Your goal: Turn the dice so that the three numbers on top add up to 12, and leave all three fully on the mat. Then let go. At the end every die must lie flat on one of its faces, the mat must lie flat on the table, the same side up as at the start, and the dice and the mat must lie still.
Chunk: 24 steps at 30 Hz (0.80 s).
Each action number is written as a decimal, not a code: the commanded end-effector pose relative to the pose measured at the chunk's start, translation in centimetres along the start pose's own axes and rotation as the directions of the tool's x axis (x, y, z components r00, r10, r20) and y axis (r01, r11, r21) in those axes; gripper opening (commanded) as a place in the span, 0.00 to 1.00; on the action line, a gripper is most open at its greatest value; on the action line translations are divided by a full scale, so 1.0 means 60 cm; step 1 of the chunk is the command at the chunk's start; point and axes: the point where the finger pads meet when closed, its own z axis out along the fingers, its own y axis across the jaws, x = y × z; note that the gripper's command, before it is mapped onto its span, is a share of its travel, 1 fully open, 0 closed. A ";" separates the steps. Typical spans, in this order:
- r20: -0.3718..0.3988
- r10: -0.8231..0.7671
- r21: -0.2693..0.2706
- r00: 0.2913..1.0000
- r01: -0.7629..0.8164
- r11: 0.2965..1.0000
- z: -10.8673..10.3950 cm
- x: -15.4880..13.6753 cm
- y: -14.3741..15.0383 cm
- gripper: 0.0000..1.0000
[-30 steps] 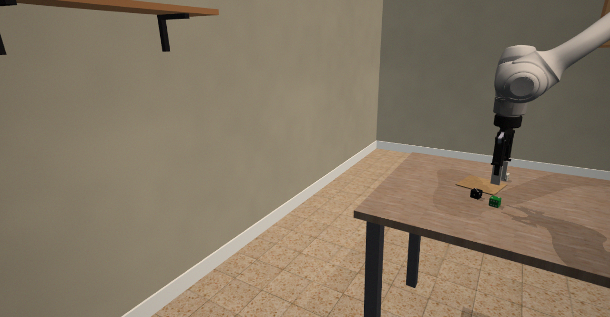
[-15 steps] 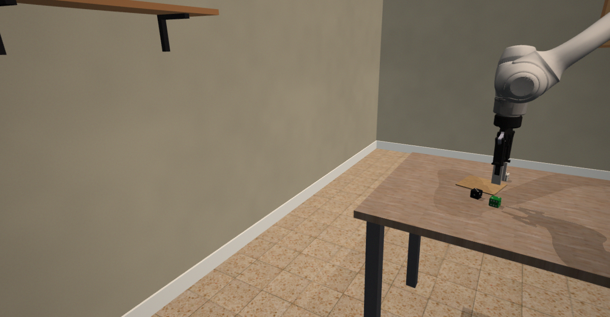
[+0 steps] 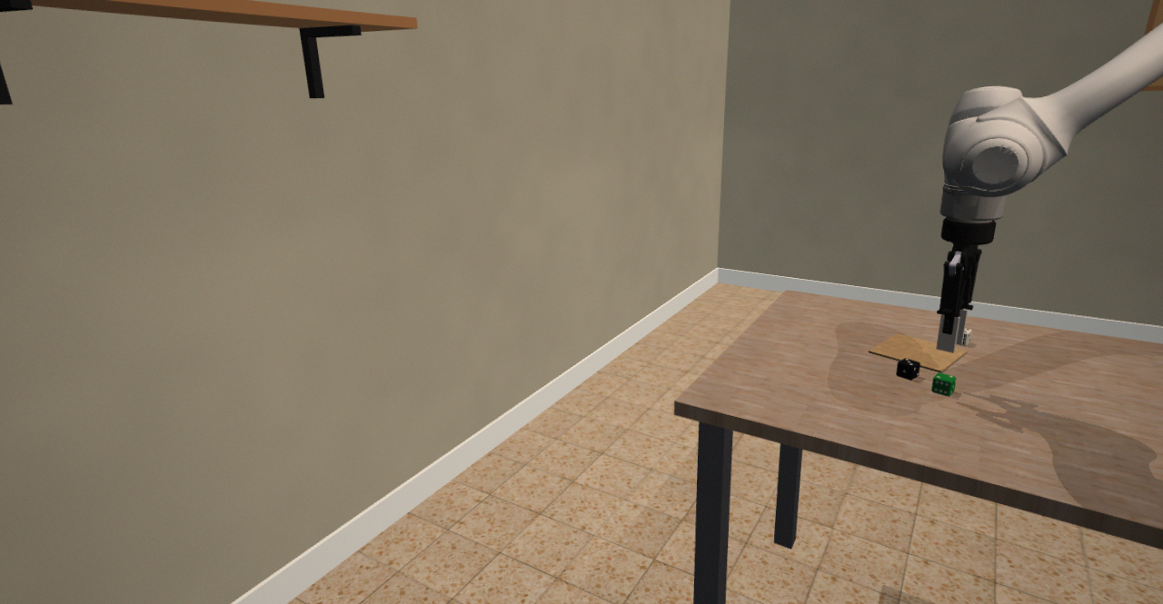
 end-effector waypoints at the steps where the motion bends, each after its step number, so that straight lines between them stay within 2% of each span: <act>1: 0.000 0.000 0.000 1.000 0.000 1.000 0.001 0.000 0.000 0.28; 24: 0.000 0.000 -0.001 1.000 0.000 1.000 0.039 0.000 0.000 0.28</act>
